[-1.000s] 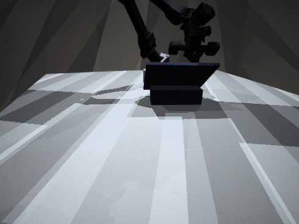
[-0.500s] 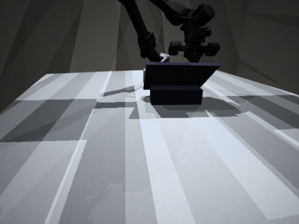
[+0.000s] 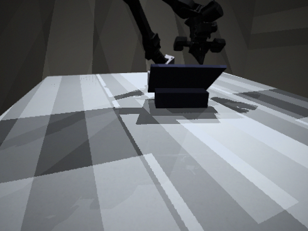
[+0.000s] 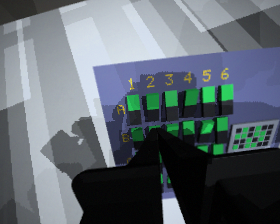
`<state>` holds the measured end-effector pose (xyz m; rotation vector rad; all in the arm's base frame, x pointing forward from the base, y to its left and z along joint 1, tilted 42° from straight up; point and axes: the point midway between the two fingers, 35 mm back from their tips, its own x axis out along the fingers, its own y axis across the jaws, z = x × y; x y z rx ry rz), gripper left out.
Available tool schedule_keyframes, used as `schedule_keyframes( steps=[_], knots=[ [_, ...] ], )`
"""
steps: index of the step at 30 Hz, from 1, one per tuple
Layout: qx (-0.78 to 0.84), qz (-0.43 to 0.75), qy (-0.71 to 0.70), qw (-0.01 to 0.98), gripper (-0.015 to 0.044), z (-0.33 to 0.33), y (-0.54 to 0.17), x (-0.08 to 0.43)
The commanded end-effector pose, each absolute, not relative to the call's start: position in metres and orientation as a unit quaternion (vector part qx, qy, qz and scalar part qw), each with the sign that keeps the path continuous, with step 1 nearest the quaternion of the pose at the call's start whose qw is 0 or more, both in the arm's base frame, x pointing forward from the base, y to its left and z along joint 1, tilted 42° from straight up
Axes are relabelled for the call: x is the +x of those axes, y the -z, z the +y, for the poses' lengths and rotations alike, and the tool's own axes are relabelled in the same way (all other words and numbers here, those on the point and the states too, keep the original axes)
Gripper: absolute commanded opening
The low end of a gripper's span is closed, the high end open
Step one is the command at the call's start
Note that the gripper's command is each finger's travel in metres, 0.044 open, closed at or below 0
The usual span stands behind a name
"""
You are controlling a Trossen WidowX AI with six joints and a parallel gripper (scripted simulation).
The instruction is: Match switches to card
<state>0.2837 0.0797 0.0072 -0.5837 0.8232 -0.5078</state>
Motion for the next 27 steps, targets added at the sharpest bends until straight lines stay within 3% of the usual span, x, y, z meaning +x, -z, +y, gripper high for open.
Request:
schedule_keyframes(
  steps=[1,13,27],
  knots=[
    [-0.268,0.391,0.242,0.847,0.0000,0.102,-0.030,0.266],
    [-0.269,0.392,0.242,0.846,0.0000,0.080,-0.032,0.245],
    [-0.266,0.402,0.246,0.841,0.0000,0.058,-0.014,0.266]
  ],
)
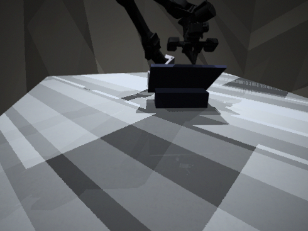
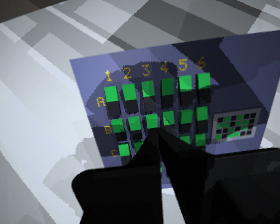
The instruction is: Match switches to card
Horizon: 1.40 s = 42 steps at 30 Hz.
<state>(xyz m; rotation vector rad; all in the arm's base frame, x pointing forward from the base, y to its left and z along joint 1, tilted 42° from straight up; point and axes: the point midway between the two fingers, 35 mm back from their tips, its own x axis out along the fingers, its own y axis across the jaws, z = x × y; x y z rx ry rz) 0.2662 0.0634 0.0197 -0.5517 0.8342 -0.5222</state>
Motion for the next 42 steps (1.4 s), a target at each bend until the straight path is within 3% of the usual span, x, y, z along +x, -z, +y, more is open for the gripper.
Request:
schedule_keyframes(
  steps=[1,42],
  knots=[
    [-0.266,0.402,0.246,0.841,0.0000,0.058,-0.014,0.266],
    [-0.266,0.401,0.246,0.841,0.0000,0.043,-0.002,0.280]
  ],
)
